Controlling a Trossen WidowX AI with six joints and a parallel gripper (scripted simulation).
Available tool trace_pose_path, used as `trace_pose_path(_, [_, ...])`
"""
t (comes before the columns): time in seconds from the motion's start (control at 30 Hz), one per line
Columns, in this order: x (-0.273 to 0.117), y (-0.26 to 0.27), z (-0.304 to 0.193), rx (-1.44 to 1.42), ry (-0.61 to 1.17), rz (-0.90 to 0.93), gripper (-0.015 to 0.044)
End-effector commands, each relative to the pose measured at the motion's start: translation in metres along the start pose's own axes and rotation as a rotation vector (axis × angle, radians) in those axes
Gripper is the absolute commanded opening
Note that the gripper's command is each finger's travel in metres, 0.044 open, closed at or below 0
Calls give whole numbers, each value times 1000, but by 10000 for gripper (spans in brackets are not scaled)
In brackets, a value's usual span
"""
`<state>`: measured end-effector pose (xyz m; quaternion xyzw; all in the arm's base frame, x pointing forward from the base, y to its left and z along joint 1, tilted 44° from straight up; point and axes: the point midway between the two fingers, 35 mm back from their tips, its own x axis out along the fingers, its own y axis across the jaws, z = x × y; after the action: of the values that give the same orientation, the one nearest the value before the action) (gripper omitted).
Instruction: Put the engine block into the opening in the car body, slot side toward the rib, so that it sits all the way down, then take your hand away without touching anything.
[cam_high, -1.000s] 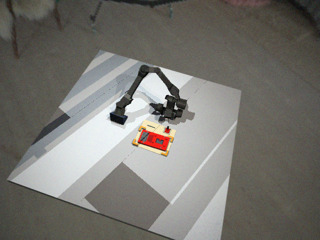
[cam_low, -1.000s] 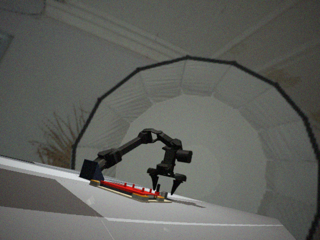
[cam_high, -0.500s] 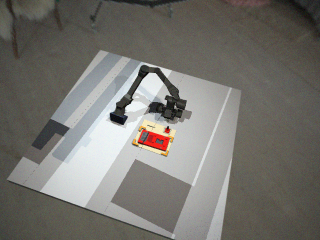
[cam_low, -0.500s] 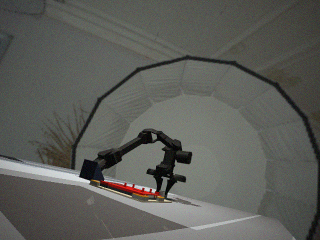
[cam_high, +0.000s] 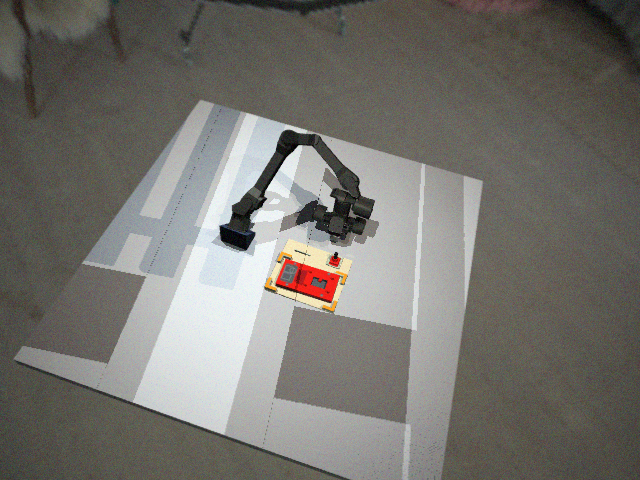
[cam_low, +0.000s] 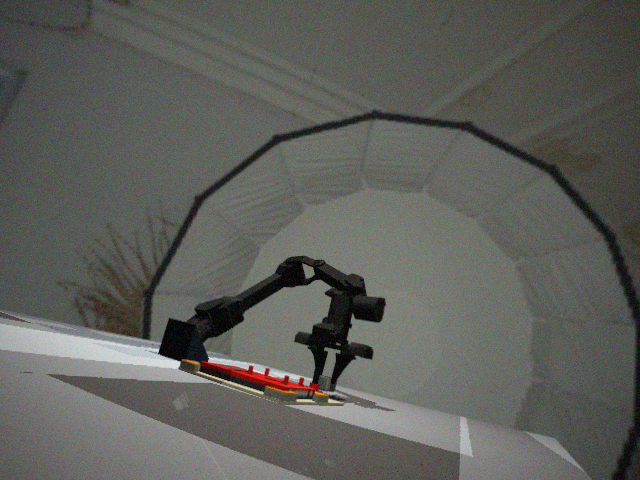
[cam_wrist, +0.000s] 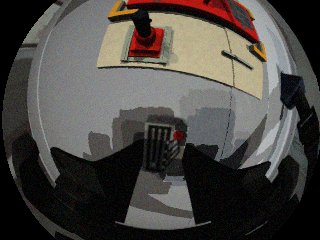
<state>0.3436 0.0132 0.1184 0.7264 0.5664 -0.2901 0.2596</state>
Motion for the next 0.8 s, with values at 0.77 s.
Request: trace_pose_path(0.77, [-89,2,4,81,-1,25,0])
